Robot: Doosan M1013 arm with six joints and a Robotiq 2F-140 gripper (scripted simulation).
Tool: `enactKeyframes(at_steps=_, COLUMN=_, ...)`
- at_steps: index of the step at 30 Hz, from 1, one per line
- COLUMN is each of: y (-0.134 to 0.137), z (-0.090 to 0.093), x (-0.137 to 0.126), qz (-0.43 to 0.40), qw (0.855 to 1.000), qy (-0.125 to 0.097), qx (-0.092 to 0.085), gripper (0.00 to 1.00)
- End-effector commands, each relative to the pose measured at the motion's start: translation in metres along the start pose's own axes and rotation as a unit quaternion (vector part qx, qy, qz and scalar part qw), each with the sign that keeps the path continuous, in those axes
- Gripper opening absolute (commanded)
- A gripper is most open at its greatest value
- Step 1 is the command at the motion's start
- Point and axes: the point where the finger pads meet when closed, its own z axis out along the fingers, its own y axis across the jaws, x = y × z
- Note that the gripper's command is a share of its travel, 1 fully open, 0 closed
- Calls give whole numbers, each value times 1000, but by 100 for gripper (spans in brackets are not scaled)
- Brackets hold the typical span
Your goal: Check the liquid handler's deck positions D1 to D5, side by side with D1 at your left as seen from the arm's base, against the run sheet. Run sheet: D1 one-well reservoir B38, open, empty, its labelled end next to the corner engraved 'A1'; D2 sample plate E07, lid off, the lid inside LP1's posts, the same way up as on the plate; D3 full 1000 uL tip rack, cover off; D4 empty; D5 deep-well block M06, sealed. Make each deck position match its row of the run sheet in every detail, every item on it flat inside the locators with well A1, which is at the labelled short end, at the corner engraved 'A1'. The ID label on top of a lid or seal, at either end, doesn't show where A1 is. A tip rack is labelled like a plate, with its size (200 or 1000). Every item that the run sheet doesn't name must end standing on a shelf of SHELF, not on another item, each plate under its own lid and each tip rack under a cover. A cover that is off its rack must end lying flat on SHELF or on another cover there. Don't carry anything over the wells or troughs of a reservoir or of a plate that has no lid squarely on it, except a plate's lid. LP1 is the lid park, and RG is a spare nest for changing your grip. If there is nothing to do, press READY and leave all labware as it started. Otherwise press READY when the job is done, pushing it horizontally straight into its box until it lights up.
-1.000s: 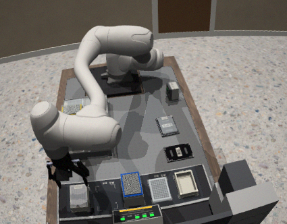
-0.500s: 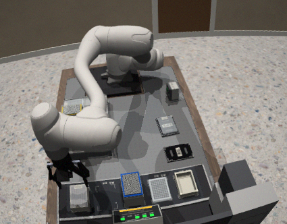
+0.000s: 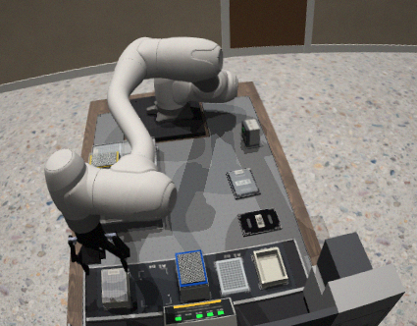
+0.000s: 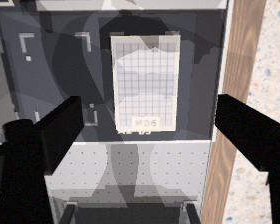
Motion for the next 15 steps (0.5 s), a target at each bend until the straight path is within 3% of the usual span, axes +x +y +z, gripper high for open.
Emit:
enactKeyframes(at_steps=1, y=1, z=1, x=0, qz=0, qw=1000, qy=1, qx=0, gripper=79)
enactKeyframes(at_steps=4, y=1, z=1, x=0, qz=0, qw=1000, qy=1, qx=0, gripper=79)
enactKeyframes(at_steps=15, y=-47, z=1, x=1, qz=0, qw=1000, qy=3, qx=1, gripper=79)
